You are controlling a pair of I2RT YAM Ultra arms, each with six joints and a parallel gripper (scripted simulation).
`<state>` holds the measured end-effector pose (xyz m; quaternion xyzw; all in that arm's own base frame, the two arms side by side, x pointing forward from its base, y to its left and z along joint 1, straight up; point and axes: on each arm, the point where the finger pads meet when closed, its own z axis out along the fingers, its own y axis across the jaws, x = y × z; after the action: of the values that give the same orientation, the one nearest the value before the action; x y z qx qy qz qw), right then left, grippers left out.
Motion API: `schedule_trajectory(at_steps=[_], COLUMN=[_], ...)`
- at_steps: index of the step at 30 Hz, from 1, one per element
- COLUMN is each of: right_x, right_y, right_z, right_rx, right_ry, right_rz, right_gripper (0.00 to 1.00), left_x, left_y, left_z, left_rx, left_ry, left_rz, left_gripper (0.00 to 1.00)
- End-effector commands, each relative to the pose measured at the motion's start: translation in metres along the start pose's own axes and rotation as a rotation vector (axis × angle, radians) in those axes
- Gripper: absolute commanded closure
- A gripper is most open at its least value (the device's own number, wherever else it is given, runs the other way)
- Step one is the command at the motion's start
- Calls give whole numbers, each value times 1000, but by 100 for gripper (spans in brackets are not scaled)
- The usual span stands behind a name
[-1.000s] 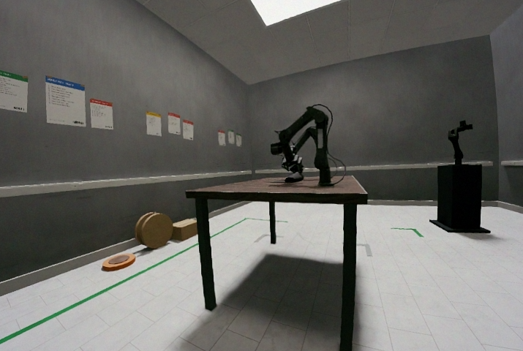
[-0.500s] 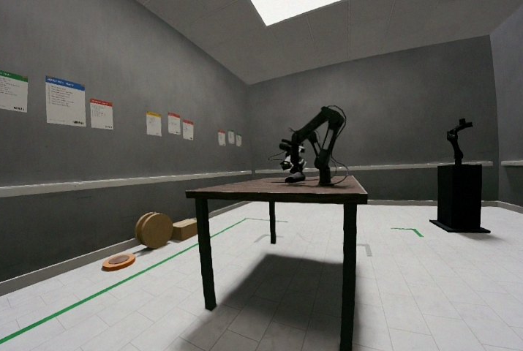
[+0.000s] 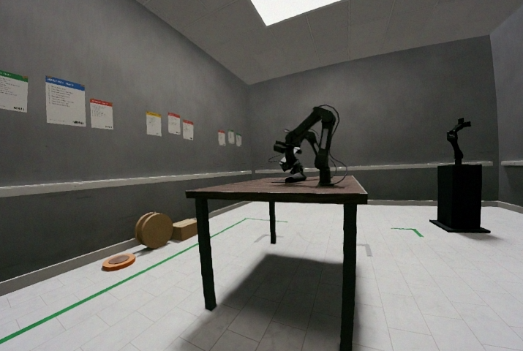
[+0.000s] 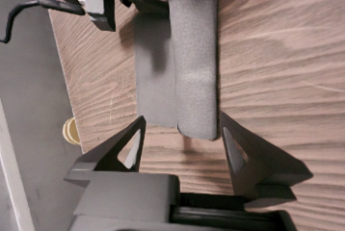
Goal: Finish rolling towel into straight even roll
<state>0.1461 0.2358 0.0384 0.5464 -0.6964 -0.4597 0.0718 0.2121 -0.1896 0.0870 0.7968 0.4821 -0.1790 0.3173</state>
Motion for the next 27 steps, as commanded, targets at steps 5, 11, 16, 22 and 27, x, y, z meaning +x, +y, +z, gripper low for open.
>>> schedule_trajectory(at_steps=[5, 11, 16, 22, 27], right_x=[-11, -11, -11, -11, -11], right_y=[-2, -2, -2, -2, -2], right_z=[-7, -7, -7, -7, -7], right_rx=[2, 2, 2, 2, 2], right_ry=[-37, -37, -37, -37, -37], right_rz=[-25, -25, -25, -25, -25], right_gripper=[69, 69, 69, 69, 69], left_x=[16, 28, 34, 34, 34], left_y=[-8, -15, -18, -18, -18], left_z=[23, 39, 47, 47, 47], left_rx=[15, 20, 23, 23, 23], left_ry=[-33, -36, -37, -37, -37], left_rz=[33, 40, 42, 42, 42], left_gripper=[2, 2, 2, 28, 40])
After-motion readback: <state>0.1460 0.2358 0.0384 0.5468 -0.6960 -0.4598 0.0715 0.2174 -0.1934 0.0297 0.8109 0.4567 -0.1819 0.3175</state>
